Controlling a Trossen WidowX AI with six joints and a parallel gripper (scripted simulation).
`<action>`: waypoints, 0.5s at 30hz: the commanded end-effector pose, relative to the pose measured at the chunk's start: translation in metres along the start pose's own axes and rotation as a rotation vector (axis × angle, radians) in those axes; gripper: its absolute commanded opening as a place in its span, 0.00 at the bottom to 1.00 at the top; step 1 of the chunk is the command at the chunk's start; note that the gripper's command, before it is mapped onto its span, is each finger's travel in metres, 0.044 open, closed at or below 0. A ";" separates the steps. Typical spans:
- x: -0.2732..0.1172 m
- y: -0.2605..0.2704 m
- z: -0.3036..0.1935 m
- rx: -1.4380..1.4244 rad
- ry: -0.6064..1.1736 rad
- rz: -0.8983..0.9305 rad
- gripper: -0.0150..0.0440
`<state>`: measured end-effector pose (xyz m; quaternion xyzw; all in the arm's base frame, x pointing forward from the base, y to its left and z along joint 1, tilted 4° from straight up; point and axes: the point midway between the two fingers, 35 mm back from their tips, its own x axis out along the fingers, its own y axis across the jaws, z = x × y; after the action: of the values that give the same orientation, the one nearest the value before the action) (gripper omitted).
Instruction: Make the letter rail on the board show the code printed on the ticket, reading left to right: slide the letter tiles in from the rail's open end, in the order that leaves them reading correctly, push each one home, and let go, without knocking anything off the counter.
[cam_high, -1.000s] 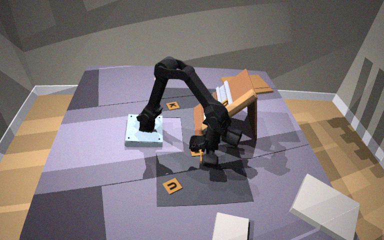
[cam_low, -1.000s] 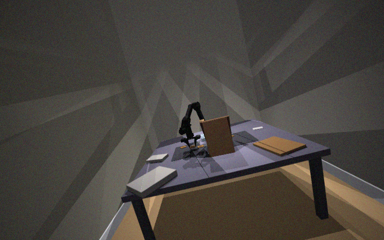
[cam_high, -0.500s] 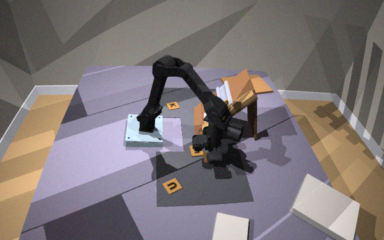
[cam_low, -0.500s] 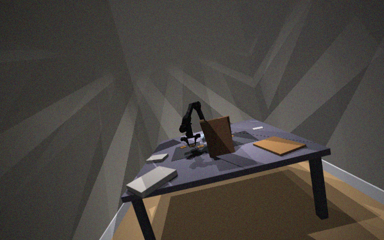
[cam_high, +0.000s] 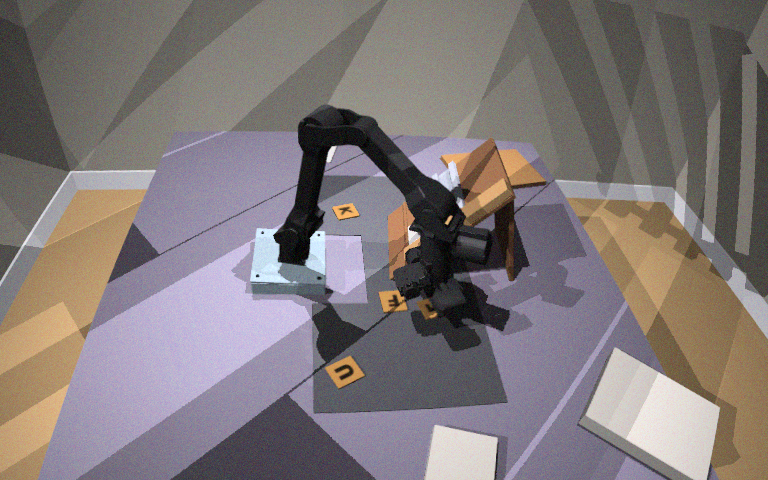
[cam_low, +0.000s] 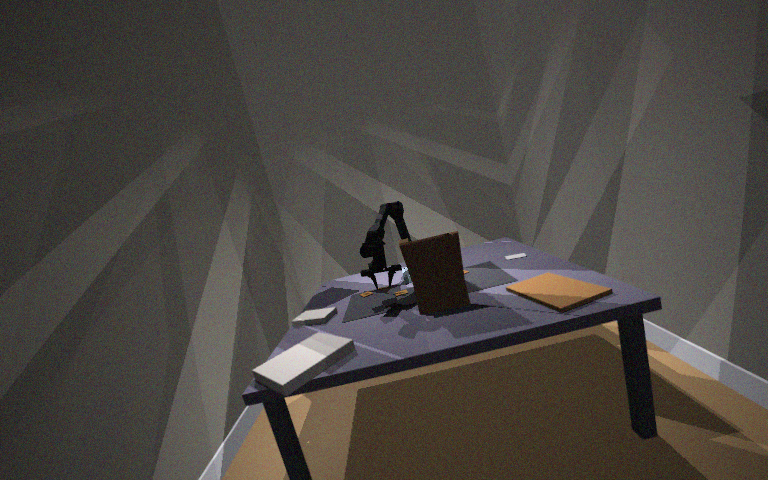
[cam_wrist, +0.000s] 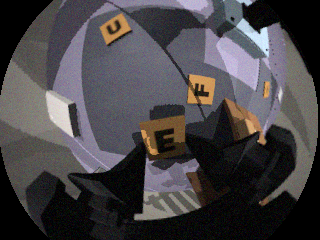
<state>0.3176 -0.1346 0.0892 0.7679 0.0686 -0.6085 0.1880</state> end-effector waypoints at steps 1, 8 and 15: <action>-0.006 0.002 -0.006 -0.059 0.021 0.026 0.25; -0.016 0.003 -0.016 -0.164 0.055 0.065 0.25; -0.026 0.004 -0.025 -0.265 0.085 0.106 0.25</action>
<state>0.3329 -0.1262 0.1139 0.7658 0.1118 -0.5596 0.2964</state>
